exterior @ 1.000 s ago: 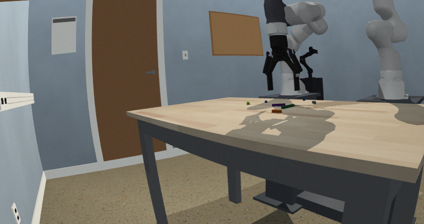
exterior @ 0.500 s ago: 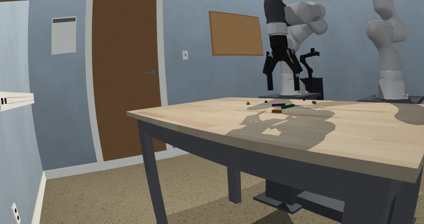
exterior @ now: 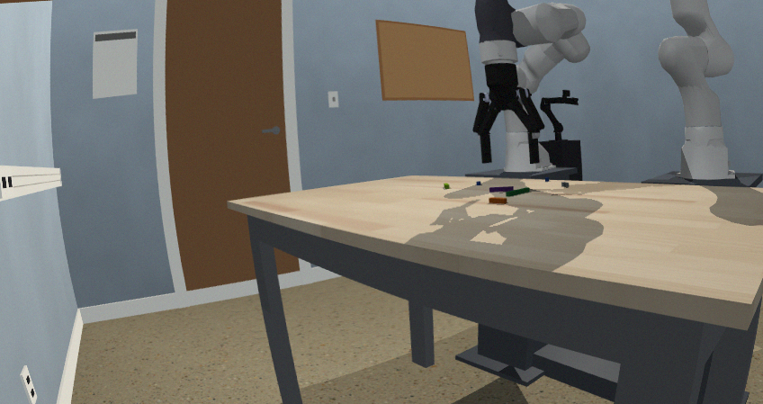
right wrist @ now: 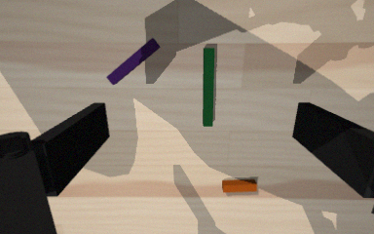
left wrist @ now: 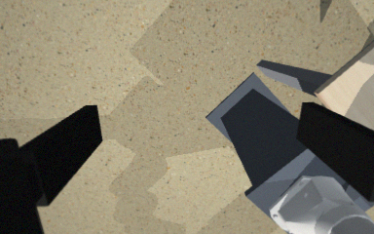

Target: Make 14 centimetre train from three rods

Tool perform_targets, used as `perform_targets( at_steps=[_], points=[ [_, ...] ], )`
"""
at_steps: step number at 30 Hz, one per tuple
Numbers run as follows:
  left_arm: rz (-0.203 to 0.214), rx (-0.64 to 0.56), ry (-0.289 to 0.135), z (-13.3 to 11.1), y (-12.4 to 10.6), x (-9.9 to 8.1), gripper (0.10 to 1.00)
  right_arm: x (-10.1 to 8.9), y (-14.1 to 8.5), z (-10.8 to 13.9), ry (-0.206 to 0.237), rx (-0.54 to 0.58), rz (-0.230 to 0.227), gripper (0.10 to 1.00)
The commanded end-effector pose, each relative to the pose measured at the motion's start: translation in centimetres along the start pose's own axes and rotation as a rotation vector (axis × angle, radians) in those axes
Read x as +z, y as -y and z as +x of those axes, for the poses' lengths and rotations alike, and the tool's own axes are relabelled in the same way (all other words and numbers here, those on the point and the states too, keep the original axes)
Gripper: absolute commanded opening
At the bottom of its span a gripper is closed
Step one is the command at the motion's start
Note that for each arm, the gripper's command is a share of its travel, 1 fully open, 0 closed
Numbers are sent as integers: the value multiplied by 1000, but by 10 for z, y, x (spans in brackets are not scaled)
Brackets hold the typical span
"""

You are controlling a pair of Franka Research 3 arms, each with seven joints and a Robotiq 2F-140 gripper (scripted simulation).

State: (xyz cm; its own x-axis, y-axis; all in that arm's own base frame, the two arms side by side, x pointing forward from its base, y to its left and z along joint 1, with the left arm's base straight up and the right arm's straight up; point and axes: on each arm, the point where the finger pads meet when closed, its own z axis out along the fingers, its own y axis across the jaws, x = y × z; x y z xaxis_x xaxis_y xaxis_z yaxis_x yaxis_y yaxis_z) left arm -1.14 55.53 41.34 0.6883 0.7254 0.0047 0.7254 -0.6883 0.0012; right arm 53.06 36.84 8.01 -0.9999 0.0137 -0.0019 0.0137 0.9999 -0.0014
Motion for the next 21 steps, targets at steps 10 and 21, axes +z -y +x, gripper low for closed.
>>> perform_targets(
  at_steps=[10, 21],
  points=[
    [1, 3, 5, -2, 0, 0, 1000, 0, -1, 1, -2, 5, -1, 1000],
    [1, 3, 5, -2, 0, 0, 1000, -12, 42, 18, -35, 239, -40, 1000]
  ],
)
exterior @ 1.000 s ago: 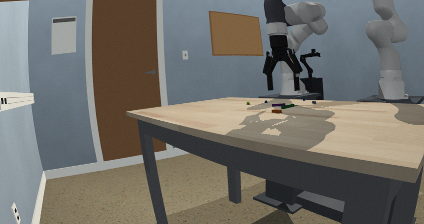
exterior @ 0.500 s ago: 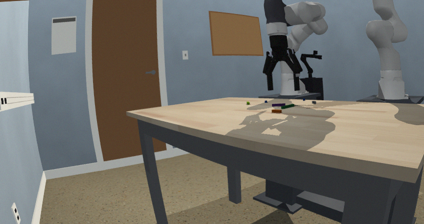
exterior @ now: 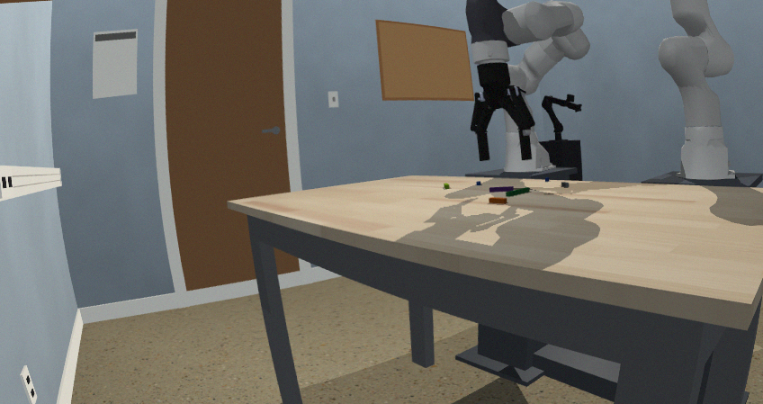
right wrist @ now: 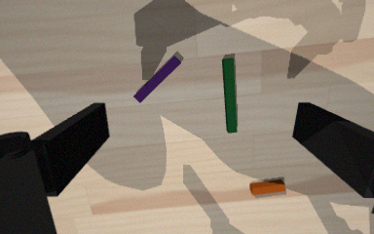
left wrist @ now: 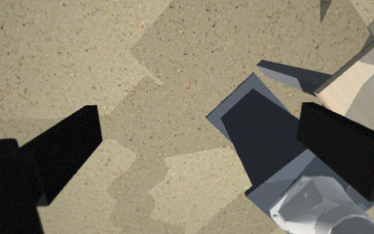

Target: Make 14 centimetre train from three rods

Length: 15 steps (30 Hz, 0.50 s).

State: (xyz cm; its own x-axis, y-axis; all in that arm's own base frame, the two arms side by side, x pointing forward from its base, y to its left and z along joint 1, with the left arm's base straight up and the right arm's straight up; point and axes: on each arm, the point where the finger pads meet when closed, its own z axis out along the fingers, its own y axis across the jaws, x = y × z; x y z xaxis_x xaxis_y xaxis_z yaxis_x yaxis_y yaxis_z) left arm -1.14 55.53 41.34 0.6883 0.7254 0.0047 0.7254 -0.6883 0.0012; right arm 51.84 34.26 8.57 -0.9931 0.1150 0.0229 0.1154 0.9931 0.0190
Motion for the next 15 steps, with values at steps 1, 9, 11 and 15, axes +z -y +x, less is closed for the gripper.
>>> perform_targets(
  at_steps=[1, 9, 11, 15],
  points=[
    [1, 3, 5, -2, 0, 0, 1000, -9, 22, 7, -14, 165, -24, 1000],
    [1, 3, 5, -2, 0, 0, 1000, -19, 62, 22, -28, 367, -41, 1000],
    [1, 3, 5, -2, 0, 0, 1000, -21, 72, 27, -29, 416, -43, 1000],
    [1, 3, 5, -2, 0, 0, 1000, -24, 91, 35, -28, 509, -45, 1000]
  ],
)
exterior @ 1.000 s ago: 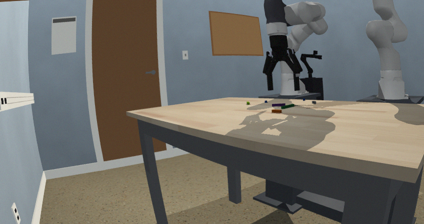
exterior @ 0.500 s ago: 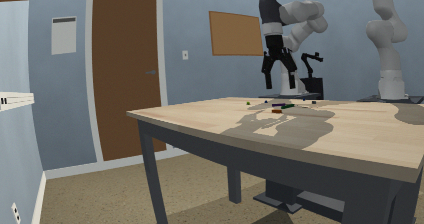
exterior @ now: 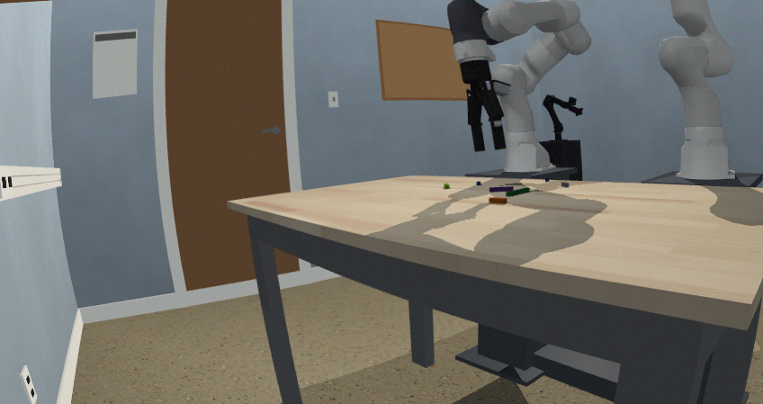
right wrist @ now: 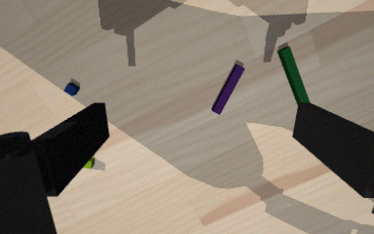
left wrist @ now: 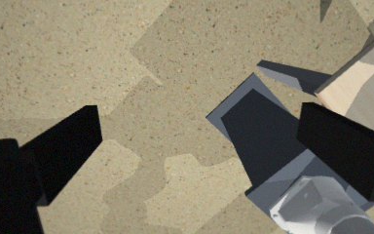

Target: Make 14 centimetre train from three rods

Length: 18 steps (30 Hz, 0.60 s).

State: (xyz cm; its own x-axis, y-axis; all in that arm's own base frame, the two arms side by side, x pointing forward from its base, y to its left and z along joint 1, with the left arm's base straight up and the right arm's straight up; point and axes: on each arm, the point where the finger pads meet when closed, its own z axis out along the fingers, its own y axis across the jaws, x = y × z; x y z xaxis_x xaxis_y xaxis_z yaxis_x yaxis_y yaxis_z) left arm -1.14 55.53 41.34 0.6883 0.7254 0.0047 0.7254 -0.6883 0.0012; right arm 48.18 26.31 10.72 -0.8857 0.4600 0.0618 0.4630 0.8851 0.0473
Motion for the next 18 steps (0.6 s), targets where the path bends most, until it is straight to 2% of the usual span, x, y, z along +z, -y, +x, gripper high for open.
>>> perform_targets(
  at_steps=[1, 3, 5, 6, 18],
  points=[
    [1, 3, 5, -2, 0, 0, 1000, -3, 16, 5, 2, 167, -3, 1000],
    [1, 3, 5, -2, 0, 0, 1000, -4, 27, 5, 5, 213, -3, 1000],
    [1, 3, 5, -2, 0, 0, 1000, -4, 27, 5, 5, 213, -3, 1000],
    [1, 3, 5, -2, 0, 0, 1000, -5, 41, 6, 10, 271, -2, 1000],
    [1, 3, 5, -2, 0, 0, 1000, -5, 110, 10, 52, 537, 15, 1000]
  ],
)
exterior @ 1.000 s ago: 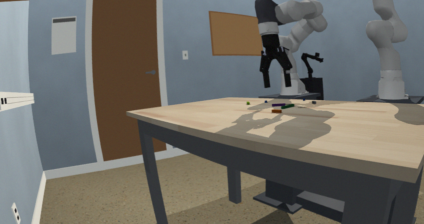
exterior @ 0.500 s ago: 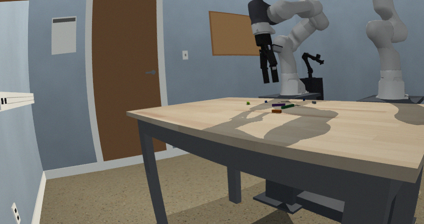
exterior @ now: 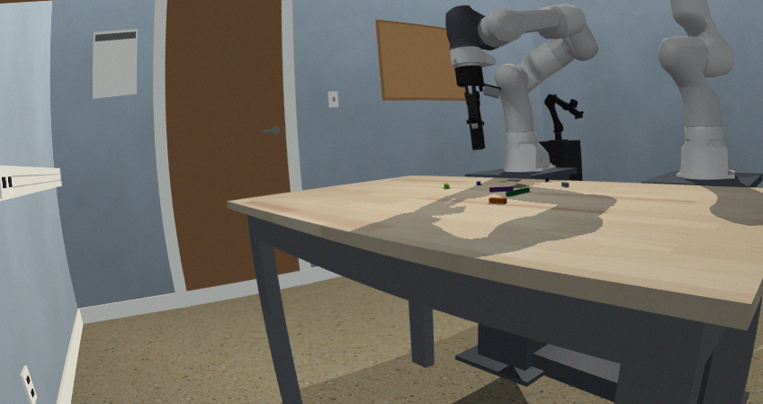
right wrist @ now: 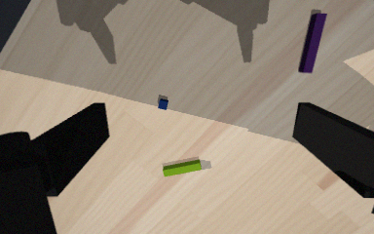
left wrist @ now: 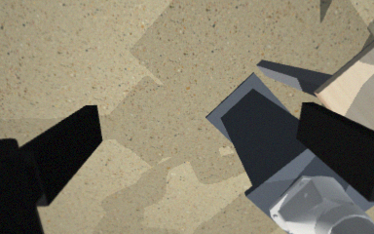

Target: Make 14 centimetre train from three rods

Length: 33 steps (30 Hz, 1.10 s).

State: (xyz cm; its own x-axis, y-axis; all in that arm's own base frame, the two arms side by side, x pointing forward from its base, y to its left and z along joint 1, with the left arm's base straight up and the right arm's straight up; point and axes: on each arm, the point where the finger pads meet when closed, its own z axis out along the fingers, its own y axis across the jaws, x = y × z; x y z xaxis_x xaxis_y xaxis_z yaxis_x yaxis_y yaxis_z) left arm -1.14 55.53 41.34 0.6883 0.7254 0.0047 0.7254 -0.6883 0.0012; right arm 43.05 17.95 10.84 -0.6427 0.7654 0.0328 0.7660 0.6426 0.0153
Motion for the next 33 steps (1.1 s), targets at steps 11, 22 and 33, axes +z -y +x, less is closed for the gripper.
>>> perform_targets(
  at_steps=[11, 22, 33],
  points=[
    [1, 3, 5, -2, 0, 0, 1000, 4, 38, -11, 35, 243, 11, 231],
    [1, 3, 5, -2, 0, 0, 1000, 4, 38, -11, 35, 243, 11, 231],
    [1, 3, 5, -2, 0, 0, 1000, 4, 38, -11, 35, 243, 11, 231]
  ],
)
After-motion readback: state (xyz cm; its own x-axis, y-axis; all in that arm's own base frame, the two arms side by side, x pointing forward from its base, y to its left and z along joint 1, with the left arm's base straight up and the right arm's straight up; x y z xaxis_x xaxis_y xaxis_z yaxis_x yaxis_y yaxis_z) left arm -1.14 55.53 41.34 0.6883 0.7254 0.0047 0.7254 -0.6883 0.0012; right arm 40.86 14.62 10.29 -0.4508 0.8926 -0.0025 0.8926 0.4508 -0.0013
